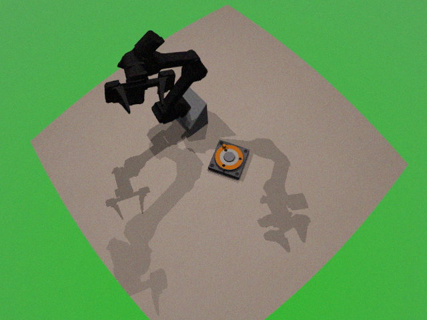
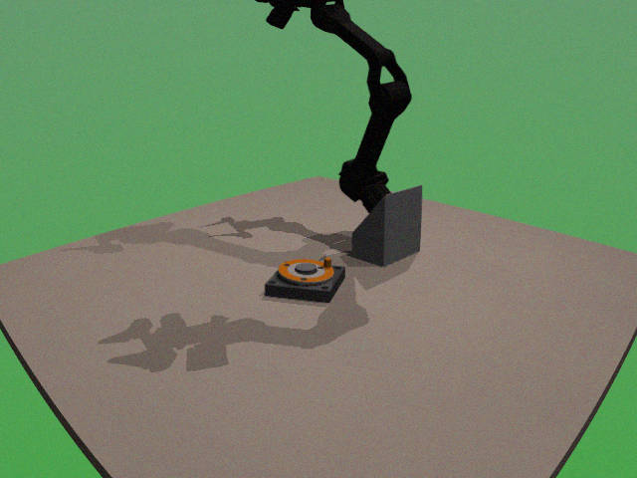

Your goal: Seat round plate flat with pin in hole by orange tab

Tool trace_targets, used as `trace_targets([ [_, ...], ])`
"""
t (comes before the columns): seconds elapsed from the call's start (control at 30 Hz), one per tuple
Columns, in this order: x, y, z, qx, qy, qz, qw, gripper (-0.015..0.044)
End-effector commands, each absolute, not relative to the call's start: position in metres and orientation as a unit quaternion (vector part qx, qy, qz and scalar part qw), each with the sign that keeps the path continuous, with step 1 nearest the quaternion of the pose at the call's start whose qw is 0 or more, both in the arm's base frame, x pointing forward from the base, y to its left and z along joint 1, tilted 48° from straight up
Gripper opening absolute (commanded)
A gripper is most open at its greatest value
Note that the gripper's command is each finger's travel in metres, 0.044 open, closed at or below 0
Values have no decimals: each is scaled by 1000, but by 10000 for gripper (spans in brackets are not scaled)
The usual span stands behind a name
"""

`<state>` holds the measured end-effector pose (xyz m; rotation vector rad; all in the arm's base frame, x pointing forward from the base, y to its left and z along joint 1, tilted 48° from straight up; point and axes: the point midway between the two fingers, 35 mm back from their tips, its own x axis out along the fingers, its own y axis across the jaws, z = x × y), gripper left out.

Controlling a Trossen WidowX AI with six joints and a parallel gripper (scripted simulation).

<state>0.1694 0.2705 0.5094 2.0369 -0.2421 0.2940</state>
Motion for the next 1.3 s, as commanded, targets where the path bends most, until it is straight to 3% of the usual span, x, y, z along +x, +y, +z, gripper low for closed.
trace_targets([
  [0.0, 168, 270, 512, 849, -100, 128, 502, 374],
  [0.07, 152, 257, 532, 883, -90, 172, 426, 321],
  [0.13, 124, 223, 562, 929, -62, 221, 289, 269],
  [0.33, 99, 177, 581, 958, -14, 253, 135, 111],
  [0.47, 91, 124, 596, 962, 23, 270, -37, 6],
  [0.57, 92, 94, 601, 952, 40, 274, -131, 0],
  [0.63, 100, 50, 603, 923, 59, 269, -268, 0],
  [0.77, 125, -5, 594, 860, 74, 247, -441, 0],
  [0.8, 127, -8, 593, 855, 75, 245, -452, 0],
  [0.93, 174, -62, 564, 735, 75, 196, -644, 0],
  [1.27, 289, -103, 454, 463, -32, 65, -883, 0],
])
